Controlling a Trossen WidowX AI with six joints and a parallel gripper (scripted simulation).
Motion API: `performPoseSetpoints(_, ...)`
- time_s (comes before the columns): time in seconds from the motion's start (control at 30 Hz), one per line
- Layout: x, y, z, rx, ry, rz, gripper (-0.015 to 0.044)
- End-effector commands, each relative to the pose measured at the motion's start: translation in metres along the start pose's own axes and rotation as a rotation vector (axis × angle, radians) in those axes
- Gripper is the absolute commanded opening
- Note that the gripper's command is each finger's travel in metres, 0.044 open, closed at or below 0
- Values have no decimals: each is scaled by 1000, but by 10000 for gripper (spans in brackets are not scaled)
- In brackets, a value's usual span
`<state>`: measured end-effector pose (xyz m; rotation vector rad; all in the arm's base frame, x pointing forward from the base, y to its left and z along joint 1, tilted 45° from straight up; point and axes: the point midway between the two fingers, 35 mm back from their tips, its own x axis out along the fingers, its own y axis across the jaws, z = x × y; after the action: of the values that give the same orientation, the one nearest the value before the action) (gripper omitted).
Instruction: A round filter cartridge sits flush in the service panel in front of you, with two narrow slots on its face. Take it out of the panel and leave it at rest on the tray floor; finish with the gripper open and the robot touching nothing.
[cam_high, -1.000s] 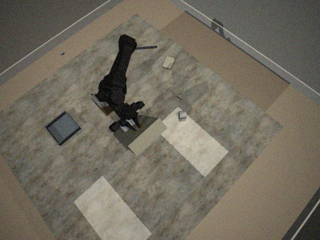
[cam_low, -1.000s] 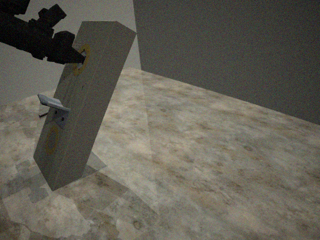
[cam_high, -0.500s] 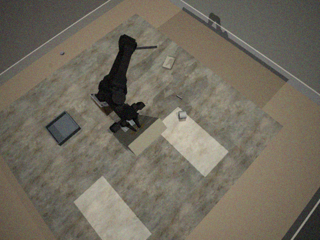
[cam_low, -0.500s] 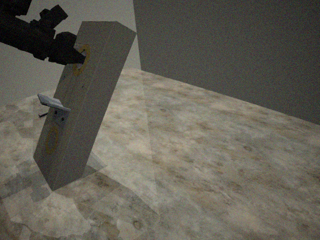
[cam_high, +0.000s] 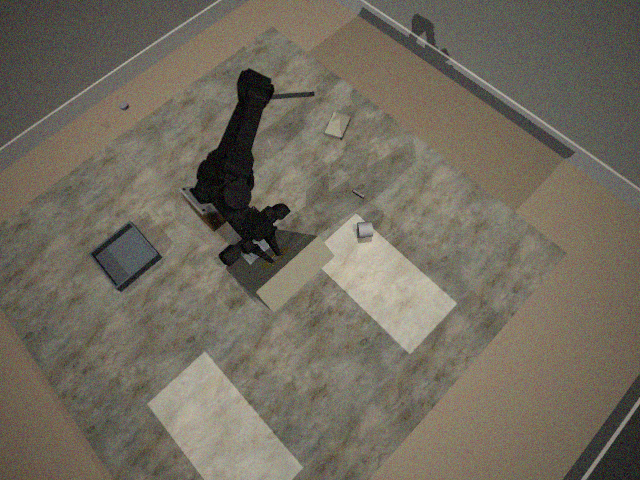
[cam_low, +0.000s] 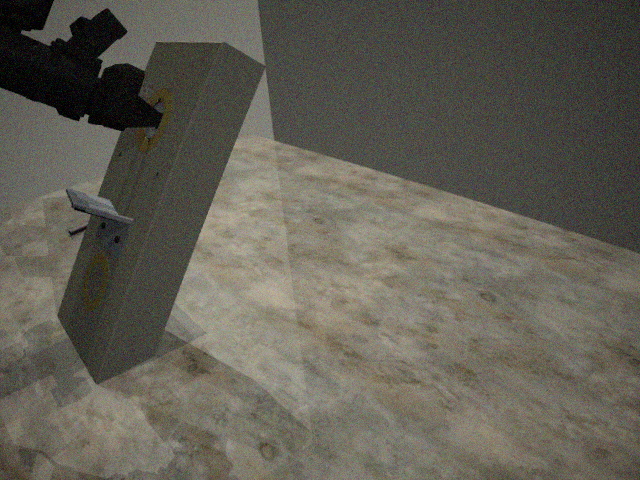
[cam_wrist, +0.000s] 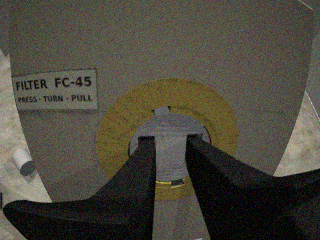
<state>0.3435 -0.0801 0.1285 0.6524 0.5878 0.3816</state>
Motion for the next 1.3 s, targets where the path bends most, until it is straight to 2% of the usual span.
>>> performPoseSetpoints(0.0, 1, 0, 0, 16, 1, -2, 0)
performPoseSetpoints(1.27, 7, 0, -1, 1308, 1, -9, 0)
